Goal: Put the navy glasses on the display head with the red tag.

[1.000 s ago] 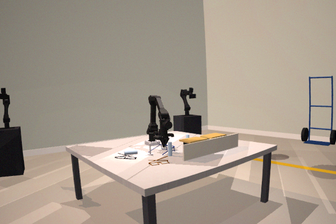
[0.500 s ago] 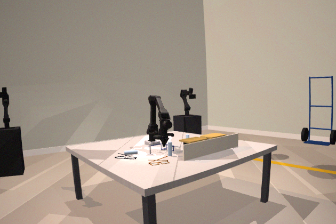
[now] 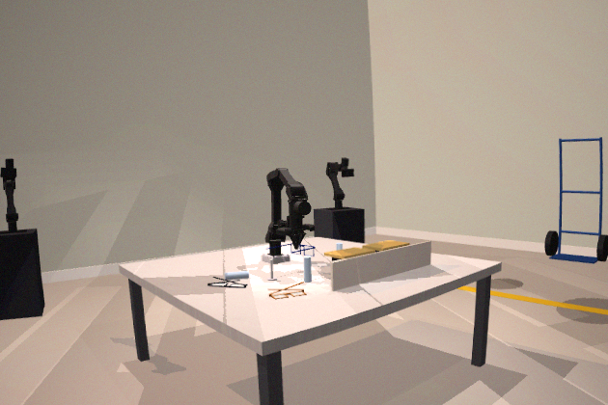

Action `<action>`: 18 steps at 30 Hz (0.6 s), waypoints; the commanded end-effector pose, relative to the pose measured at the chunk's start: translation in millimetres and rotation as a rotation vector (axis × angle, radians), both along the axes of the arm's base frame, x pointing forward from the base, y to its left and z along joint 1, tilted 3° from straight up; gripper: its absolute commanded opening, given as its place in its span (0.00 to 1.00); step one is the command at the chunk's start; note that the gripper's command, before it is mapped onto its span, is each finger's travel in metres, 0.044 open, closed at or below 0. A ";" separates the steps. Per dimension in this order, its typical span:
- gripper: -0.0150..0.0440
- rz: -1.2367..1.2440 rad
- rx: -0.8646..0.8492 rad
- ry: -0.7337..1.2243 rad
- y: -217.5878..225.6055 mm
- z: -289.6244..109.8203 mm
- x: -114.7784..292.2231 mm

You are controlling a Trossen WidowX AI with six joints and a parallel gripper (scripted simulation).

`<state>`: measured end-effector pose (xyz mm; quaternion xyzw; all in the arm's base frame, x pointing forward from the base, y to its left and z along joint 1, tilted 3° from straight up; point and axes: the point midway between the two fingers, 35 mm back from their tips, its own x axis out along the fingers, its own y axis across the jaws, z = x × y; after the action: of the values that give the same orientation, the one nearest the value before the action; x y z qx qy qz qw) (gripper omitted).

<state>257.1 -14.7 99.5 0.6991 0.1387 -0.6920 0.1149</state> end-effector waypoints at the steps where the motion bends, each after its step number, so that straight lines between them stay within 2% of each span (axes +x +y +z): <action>1: 0.25 0.002 0.004 -0.005 -1.3 22.0 -1.3; 8: 0.25 0.025 -0.009 -0.007 3.4 24.3 -0.3; 18: 0.25 0.160 -0.083 -0.028 36.0 33.3 4.0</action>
<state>259.3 10.8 128.0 0.6917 0.1601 -0.6821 0.1751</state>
